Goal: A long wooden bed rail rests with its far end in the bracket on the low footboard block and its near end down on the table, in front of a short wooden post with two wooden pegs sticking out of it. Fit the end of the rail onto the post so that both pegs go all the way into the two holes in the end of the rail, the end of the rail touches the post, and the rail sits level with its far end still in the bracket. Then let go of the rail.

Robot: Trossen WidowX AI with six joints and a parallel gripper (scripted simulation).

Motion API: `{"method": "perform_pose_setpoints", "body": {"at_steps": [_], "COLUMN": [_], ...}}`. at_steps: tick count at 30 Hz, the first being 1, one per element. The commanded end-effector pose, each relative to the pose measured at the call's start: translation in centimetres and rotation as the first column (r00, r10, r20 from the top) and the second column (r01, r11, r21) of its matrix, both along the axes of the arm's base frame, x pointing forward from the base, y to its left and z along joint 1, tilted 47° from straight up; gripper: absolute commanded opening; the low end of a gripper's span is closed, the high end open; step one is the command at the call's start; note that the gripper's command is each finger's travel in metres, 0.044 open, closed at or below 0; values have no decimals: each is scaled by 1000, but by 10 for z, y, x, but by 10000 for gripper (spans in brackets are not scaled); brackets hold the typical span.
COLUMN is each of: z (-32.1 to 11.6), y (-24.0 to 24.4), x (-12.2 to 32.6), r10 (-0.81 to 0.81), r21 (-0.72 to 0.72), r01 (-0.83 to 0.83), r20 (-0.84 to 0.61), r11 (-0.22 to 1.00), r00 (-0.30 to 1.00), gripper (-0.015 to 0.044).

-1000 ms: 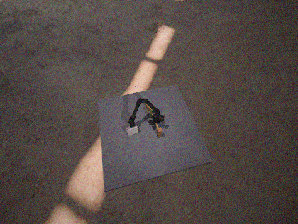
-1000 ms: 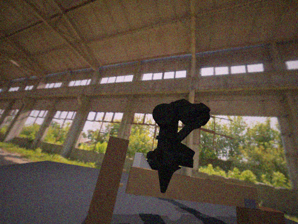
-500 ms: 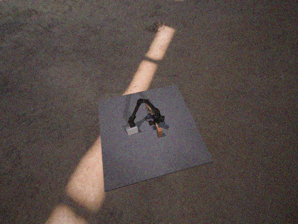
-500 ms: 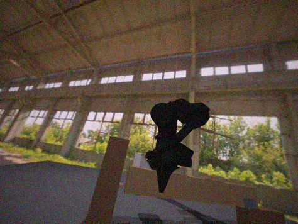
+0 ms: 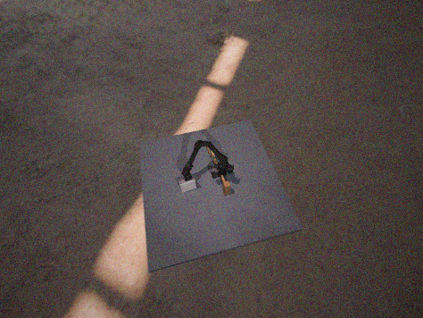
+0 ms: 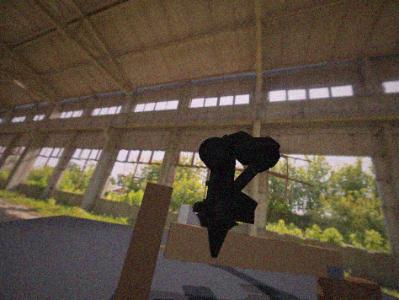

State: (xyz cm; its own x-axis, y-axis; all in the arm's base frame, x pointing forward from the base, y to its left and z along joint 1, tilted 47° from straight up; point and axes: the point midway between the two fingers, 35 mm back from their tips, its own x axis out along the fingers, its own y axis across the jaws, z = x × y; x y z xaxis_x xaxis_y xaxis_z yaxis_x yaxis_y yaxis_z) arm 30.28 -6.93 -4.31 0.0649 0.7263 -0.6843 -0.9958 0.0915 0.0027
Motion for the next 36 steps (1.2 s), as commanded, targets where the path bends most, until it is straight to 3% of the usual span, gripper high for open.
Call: {"method": "perform_pose_setpoints", "body": {"at_steps": [1,36], "z": [0,-8], "y": [-4,-11], "x": [1,0], "r10": [-4,-4], "r21": [-4,-4], "r01": [4,4], "r20": [6,6], "r11": [1000,1000], "r00": [1000,1000], "gripper": [0,0]}}
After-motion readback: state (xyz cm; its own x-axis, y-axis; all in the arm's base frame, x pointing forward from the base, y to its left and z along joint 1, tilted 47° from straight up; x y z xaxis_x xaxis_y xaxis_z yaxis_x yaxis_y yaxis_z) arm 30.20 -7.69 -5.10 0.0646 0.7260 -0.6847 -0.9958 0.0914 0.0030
